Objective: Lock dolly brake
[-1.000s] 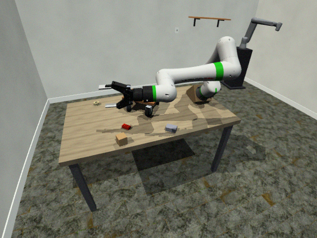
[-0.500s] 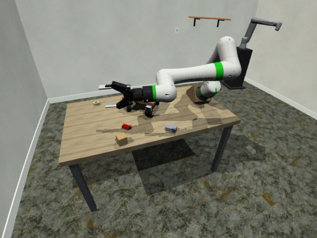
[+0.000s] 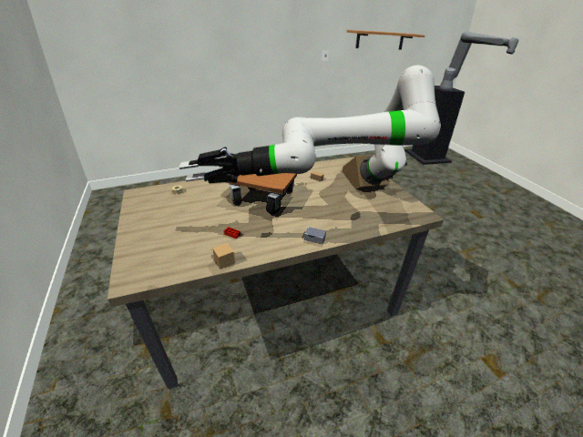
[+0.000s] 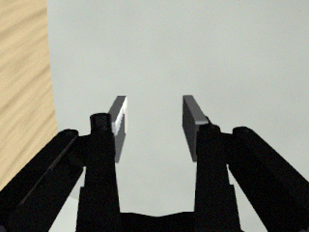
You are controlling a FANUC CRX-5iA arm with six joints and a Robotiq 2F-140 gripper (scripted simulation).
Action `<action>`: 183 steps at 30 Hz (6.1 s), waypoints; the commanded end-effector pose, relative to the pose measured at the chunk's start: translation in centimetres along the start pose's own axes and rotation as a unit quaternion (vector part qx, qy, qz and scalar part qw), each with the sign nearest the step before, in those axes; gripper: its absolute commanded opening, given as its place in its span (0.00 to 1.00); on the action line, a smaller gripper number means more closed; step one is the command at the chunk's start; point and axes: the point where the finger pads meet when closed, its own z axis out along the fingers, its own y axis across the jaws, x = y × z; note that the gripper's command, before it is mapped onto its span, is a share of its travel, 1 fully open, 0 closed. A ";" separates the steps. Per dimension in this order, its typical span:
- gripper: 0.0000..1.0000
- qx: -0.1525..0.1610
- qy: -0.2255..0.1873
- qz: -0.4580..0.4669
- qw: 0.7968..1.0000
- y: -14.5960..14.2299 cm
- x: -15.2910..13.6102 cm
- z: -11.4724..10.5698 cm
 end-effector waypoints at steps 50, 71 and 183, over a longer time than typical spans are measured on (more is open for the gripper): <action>0.00 0.439 -0.393 0.528 0.611 -27.0 -48.9 -17.8; 0.00 0.492 -0.411 0.618 0.456 -29.7 -51.0 -28.9; 0.00 -0.410 -0.493 0.457 -0.617 -34.2 -49.8 -28.0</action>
